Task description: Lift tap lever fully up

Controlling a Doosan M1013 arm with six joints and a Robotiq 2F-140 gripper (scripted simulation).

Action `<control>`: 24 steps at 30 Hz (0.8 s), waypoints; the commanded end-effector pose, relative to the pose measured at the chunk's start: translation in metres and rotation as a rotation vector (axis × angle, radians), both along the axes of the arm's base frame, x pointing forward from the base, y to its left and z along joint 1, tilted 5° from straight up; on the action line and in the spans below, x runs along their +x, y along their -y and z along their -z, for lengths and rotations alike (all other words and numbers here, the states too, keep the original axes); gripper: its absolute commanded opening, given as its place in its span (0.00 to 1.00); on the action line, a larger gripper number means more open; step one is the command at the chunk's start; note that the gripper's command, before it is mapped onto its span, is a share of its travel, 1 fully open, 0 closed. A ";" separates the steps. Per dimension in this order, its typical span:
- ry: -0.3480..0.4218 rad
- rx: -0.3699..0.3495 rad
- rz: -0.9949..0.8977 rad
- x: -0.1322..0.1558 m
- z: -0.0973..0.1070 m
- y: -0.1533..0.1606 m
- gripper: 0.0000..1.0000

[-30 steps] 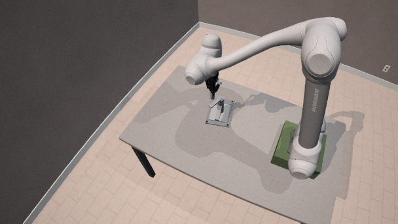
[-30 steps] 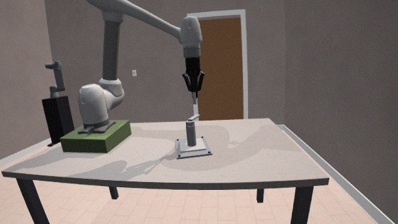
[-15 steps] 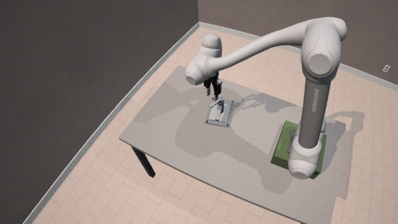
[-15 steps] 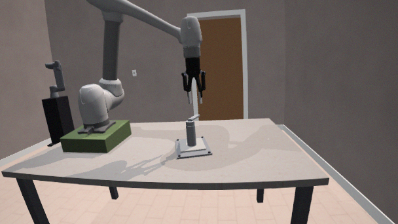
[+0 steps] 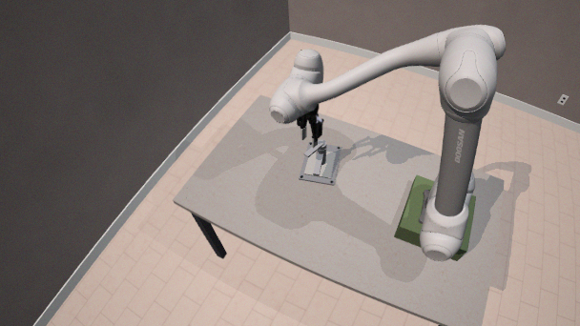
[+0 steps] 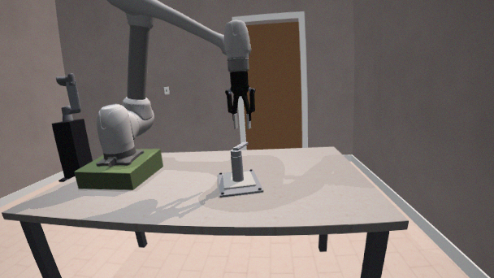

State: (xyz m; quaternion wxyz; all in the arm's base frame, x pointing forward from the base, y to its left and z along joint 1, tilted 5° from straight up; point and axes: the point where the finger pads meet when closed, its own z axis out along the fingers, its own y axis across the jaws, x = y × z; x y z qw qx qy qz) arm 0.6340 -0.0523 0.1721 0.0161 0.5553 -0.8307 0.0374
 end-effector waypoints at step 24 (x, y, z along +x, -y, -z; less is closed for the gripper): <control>0.000 0.000 0.000 0.000 0.010 0.001 0.37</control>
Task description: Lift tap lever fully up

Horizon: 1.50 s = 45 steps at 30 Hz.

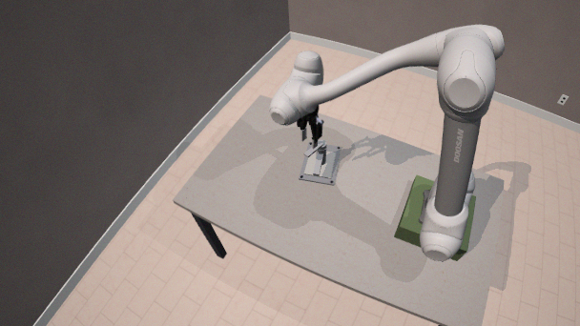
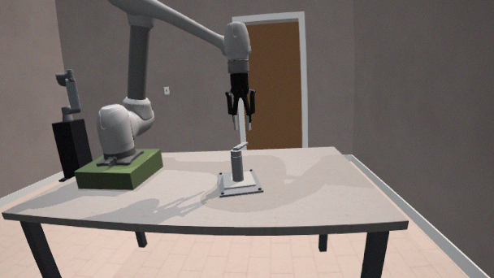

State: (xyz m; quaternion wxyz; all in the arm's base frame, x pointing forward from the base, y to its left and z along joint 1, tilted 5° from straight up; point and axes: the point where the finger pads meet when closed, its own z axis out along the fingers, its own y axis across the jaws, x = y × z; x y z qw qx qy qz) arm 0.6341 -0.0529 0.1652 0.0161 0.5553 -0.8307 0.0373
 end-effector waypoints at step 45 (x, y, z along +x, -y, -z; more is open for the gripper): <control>0.000 0.000 0.000 0.001 0.048 0.004 0.37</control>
